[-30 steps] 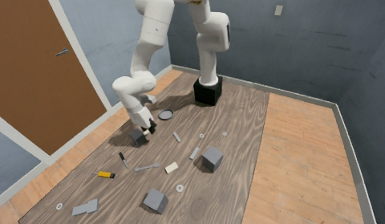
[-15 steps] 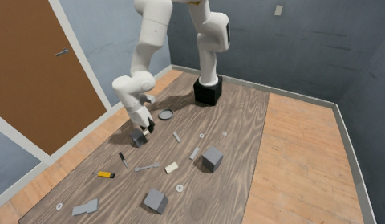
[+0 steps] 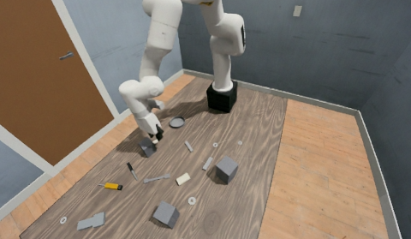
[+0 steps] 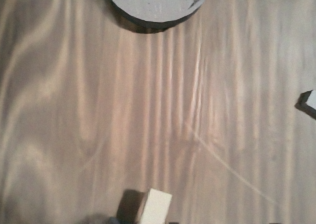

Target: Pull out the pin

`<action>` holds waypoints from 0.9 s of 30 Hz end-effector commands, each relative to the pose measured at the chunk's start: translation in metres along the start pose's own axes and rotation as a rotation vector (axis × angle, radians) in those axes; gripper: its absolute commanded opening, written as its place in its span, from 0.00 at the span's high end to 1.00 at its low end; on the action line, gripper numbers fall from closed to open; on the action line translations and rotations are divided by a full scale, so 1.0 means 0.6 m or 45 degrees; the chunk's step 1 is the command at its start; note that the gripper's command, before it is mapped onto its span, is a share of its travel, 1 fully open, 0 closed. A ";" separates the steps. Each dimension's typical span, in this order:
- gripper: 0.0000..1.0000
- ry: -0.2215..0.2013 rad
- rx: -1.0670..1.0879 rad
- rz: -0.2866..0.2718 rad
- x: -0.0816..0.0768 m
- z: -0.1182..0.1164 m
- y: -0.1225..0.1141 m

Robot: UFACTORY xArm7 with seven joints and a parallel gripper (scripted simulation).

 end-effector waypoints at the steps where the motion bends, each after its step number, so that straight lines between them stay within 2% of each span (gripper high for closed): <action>1: 0.53 0.003 0.040 -0.019 -0.002 -0.026 -0.001; 27: 0.53 0.012 0.116 -0.040 -0.004 -0.044 0.000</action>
Point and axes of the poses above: the point where the finger pads meet when closed, its own x axis out along the fingers, its own z axis across the jaws, y = z × x, the point moved 1 cm from there along -x, back along the fingers, and after that the axes turned 9 degrees about x, right-handed, at the moved point
